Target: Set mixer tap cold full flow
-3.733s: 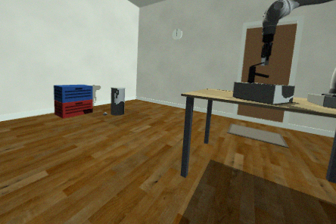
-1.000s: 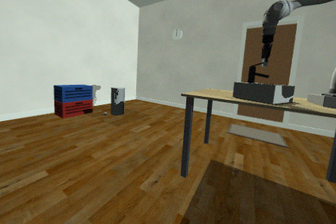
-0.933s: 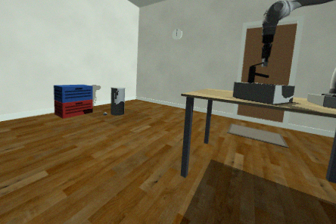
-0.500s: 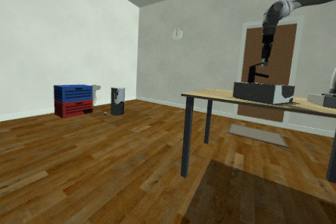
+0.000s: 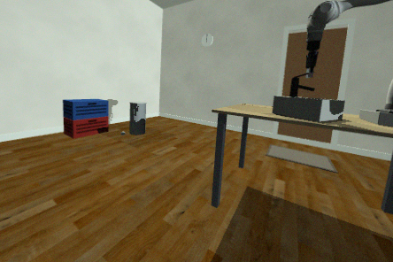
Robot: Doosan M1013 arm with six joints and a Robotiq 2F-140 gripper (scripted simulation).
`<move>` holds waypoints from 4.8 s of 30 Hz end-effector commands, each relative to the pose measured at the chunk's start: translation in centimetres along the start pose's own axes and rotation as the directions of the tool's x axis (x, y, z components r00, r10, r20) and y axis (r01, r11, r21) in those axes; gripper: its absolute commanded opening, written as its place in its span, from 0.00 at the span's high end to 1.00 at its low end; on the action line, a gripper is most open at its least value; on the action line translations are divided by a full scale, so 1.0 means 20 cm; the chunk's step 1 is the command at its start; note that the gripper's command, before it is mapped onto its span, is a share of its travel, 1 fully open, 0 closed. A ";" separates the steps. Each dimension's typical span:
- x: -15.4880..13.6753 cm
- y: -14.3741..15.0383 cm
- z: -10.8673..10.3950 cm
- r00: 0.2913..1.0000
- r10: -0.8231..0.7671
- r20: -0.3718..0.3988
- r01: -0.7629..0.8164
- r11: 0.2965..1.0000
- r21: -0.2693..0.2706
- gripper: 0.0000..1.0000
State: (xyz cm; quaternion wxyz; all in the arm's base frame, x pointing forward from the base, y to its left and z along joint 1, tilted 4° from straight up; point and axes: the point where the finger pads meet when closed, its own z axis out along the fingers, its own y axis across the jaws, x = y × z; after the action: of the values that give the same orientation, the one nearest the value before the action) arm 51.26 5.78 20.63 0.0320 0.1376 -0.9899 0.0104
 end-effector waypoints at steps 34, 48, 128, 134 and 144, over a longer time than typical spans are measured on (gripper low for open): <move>-0.01 0.00 0.00 1.000 0.004 -0.003 -0.004 1.000 0.000 1.00; -0.01 0.00 -0.01 1.000 0.004 -0.003 -0.004 1.000 0.000 1.00; -0.01 0.00 -0.01 1.000 0.004 -0.003 -0.004 1.000 0.000 0.58; -0.01 0.00 -0.01 1.000 0.004 -0.003 -0.004 1.000 0.000 0.58; -0.01 0.00 -0.01 1.000 0.004 -0.003 -0.004 1.000 0.000 0.58</move>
State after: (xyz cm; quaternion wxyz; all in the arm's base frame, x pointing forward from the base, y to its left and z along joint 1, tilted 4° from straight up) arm 51.42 5.79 20.79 0.0332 0.1371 -0.9899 0.0103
